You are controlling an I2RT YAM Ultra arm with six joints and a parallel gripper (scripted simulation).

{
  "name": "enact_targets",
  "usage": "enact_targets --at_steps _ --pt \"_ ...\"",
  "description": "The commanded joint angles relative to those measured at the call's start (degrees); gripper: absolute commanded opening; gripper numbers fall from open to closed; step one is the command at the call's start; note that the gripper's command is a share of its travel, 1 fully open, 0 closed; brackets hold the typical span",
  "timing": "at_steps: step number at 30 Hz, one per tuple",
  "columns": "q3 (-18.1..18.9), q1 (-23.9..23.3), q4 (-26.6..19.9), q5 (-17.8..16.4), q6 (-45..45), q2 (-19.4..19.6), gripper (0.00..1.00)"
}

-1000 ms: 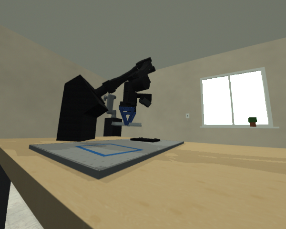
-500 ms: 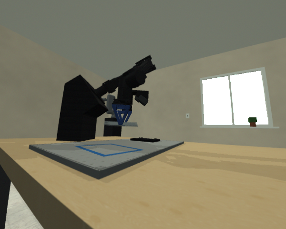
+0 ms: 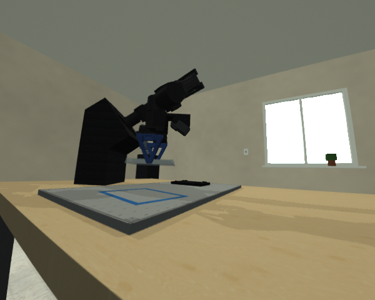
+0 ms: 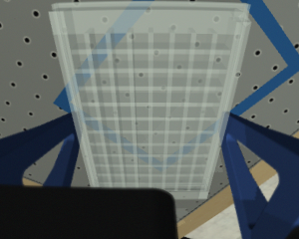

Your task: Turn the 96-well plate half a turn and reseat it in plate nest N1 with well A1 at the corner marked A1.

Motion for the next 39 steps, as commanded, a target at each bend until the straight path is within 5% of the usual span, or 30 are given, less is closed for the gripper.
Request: enact_targets --at_steps 1,9,19,34,39 --pt "1.2 -1.3 -1.7 -0.8 -1.5 0.8 0.0" --pt "6.4 -3.2 -4.3 -1.7 -3.9 5.1 0.0" --pt "6.4 -3.3 -4.3 -1.7 -3.9 5.1 0.0" --pt "6.4 -3.3 -4.4 -1.7 -32.6 5.1 0.0" --pt "6.4 -3.2 -4.3 -1.7 -34.3 5.1 0.0"
